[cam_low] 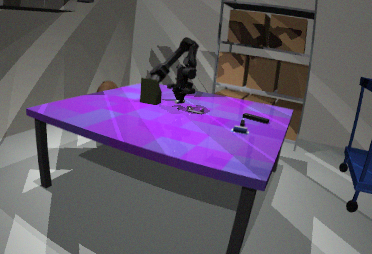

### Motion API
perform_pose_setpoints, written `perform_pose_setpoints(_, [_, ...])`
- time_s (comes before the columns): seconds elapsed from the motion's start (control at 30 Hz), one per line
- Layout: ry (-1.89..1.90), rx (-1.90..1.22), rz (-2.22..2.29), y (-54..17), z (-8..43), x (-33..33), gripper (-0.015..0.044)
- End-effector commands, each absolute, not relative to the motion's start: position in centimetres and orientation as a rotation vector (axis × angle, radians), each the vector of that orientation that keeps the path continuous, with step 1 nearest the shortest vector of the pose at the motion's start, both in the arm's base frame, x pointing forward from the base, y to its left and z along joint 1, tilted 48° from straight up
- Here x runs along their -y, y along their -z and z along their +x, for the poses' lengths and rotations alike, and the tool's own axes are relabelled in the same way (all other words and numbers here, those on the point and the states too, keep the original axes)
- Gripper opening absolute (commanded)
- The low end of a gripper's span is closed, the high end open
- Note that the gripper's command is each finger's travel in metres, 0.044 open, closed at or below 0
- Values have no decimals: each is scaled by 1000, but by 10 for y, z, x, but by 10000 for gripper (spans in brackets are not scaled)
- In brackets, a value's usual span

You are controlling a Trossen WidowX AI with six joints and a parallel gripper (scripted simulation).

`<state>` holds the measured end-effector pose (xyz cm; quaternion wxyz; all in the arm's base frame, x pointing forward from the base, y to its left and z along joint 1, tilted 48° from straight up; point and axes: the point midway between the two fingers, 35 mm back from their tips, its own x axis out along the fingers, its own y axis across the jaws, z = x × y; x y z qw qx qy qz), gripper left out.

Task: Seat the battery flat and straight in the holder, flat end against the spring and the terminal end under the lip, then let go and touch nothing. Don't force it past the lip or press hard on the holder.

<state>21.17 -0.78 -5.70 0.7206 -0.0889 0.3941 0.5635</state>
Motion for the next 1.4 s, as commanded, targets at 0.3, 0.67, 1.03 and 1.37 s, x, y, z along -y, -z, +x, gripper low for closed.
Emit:
perform_pose_setpoints(0.3, [-1089,-1062,60,43,237,23,66])
perform_pose_setpoints(0.67, [-811,-1307,444,33,274,30,66])
perform_pose_setpoints(1.03, [-501,-1497,805,20,309,32,66])
perform_pose_setpoints(1.37, [-464,-1496,823,22,311,30,66])
